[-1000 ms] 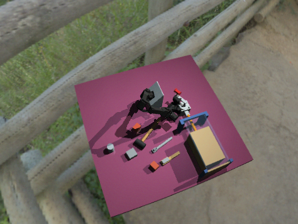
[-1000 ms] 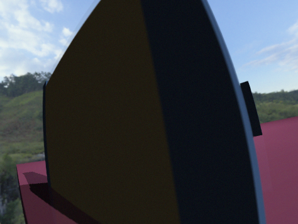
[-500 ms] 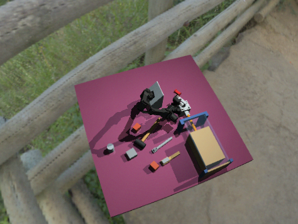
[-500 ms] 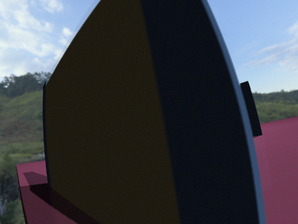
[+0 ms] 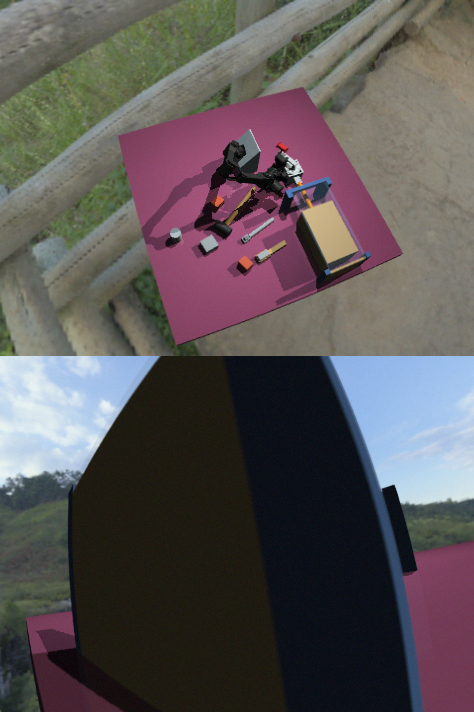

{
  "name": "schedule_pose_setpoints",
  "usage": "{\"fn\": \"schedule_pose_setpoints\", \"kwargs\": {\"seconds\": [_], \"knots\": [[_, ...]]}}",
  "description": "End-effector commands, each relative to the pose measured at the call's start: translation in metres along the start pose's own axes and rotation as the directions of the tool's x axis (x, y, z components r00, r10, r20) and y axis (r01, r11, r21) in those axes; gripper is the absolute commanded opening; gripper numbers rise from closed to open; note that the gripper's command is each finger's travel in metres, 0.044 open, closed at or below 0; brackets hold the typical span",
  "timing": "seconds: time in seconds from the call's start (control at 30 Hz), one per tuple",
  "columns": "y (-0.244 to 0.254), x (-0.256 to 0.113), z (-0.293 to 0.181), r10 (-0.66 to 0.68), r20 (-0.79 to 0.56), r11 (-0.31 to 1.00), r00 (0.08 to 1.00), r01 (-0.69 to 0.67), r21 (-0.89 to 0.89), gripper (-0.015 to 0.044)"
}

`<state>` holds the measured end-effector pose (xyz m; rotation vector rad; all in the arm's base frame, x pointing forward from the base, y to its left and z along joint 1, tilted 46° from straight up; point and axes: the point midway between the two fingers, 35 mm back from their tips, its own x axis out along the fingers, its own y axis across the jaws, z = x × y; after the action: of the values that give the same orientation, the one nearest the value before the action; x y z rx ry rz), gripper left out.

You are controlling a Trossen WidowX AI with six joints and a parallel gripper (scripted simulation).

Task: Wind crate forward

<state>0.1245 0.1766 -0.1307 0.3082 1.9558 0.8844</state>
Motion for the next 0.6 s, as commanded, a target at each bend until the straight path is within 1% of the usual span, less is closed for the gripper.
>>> {"fn": "schedule_pose_setpoints", "kwargs": {"seconds": [0.0, 0.07, 0.37, 0.57], "knots": [[-0.0010, -0.0002, 0.0021, -0.002, 0.002, 1.000, 1.000, 0.002, -0.002, 0.0000], [-0.0010, -0.0002, 0.0021, -0.002, 0.002, 1.000, 1.000, 0.002, -0.002, 0.0000], [-0.0004, 0.0002, 0.0000, 0.001, -0.001, 1.000, 1.000, -0.001, 0.000, 0.0236], [-0.0004, 0.0002, 0.0000, 0.001, -0.001, 1.000, 1.000, -0.001, 0.000, 0.0240]]}}
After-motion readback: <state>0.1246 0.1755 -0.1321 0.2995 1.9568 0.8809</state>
